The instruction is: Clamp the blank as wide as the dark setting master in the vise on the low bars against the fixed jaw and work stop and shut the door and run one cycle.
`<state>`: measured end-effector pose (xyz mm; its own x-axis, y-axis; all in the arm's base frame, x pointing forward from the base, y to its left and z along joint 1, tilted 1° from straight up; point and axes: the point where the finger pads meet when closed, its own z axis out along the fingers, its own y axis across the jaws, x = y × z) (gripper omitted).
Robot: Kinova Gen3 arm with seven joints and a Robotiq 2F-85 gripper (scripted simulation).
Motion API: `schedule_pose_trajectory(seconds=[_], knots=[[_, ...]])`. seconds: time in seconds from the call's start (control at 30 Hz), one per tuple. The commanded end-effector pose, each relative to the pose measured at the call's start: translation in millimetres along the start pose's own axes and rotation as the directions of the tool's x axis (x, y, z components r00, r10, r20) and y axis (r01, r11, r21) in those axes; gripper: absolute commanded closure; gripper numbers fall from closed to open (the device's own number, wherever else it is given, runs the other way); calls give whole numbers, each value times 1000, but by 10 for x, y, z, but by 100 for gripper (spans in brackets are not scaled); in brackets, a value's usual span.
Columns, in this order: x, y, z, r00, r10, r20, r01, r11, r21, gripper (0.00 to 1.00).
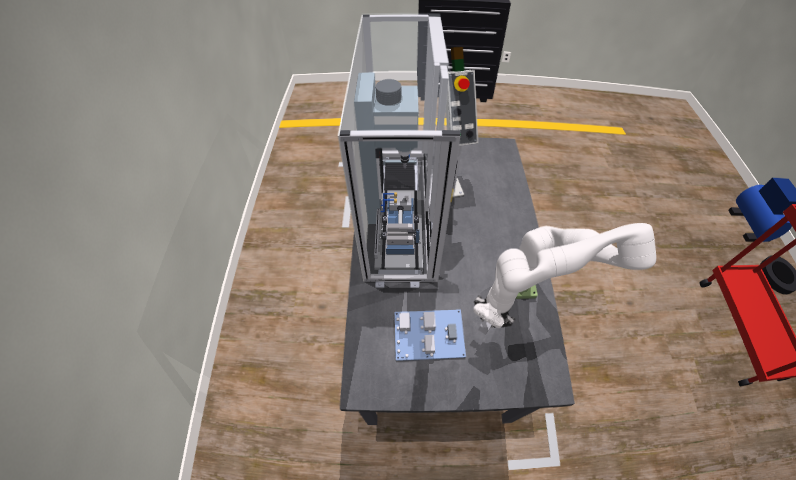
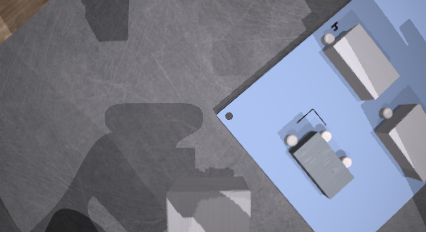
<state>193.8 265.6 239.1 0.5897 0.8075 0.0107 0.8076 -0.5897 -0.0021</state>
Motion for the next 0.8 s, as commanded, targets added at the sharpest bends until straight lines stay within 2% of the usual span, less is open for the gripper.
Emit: schedule_pose_trajectory(seconds=[0.0, 0.13, 0.53, 0.7, 0.77], knots=[[2, 1, -4, 1000, 23, -1, -23, 1000, 0, 90], [2, 1, -4, 993, 115, -1, -115, 993, 0, 90], [2, 1, -4, 993, 115, -1, -115, 993, 0, 90], [2, 1, -4, 941, 339, -1, -339, 941, 1, 90], [2, 1, -4, 941, 339, -1, -339, 941, 1, 90]])
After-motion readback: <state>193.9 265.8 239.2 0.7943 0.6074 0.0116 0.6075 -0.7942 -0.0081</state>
